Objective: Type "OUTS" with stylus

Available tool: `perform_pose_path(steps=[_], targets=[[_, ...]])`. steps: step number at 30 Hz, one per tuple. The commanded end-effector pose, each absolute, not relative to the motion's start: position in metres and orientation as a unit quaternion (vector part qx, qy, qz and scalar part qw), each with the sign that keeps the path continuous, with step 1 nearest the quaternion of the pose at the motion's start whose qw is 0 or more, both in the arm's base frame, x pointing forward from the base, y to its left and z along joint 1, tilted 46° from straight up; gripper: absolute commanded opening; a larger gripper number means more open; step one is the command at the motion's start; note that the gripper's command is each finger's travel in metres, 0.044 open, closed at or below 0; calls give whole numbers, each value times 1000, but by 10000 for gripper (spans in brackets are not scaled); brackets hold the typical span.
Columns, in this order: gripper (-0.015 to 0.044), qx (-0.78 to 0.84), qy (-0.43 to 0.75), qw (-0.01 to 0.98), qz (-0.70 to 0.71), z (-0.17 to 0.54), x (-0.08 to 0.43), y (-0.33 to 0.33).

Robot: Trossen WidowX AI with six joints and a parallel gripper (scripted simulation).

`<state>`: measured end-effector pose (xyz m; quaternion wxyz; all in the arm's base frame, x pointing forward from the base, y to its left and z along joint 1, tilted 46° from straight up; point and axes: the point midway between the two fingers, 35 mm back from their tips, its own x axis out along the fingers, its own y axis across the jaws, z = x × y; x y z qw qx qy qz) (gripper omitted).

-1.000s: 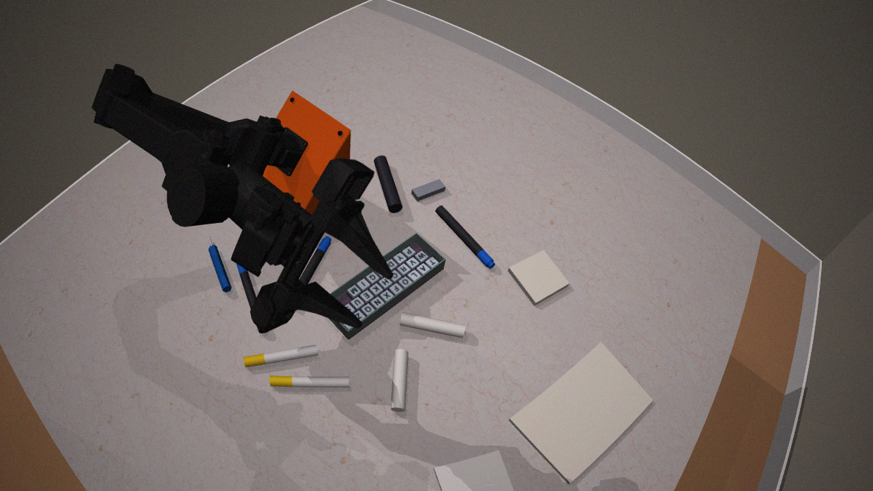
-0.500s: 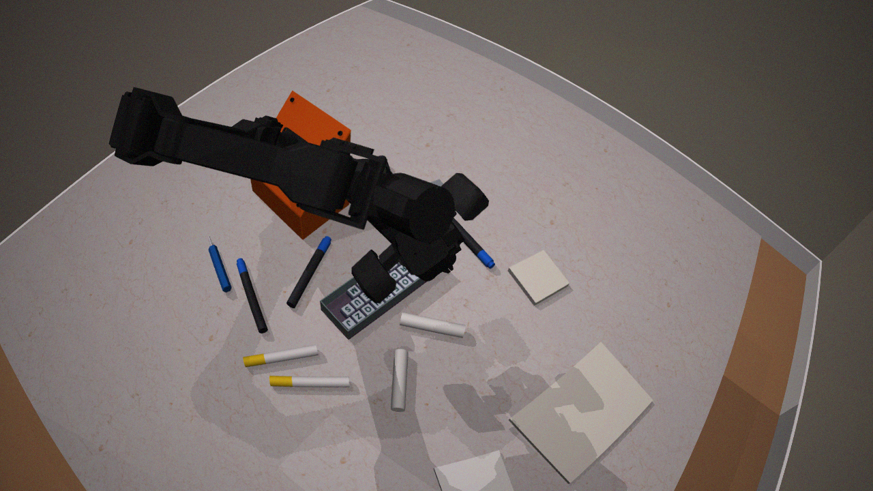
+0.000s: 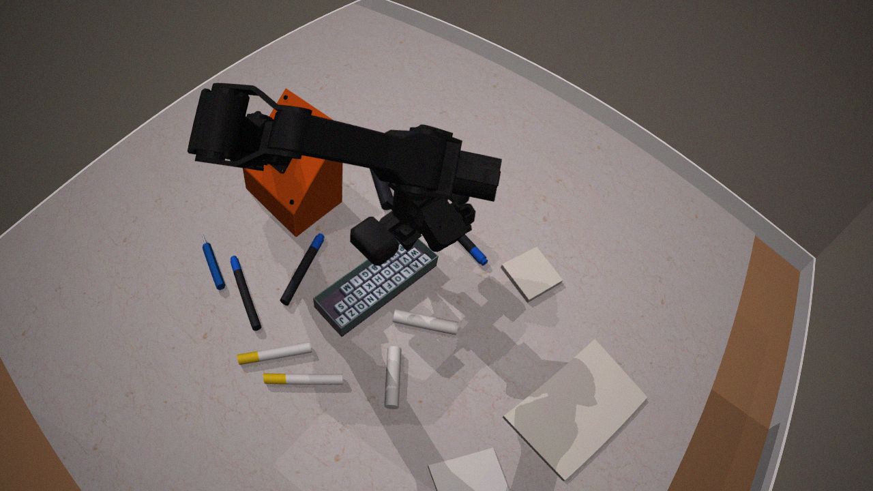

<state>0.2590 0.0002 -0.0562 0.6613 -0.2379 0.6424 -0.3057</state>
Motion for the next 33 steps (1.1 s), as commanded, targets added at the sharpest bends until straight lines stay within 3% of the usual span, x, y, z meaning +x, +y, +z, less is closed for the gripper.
perform_pose_path(steps=[1, 33], targets=[[0, -240, 637, 663, -311, -55, 262, 1], [0, -243, 637, 662, -312, 38, 248, -89]])
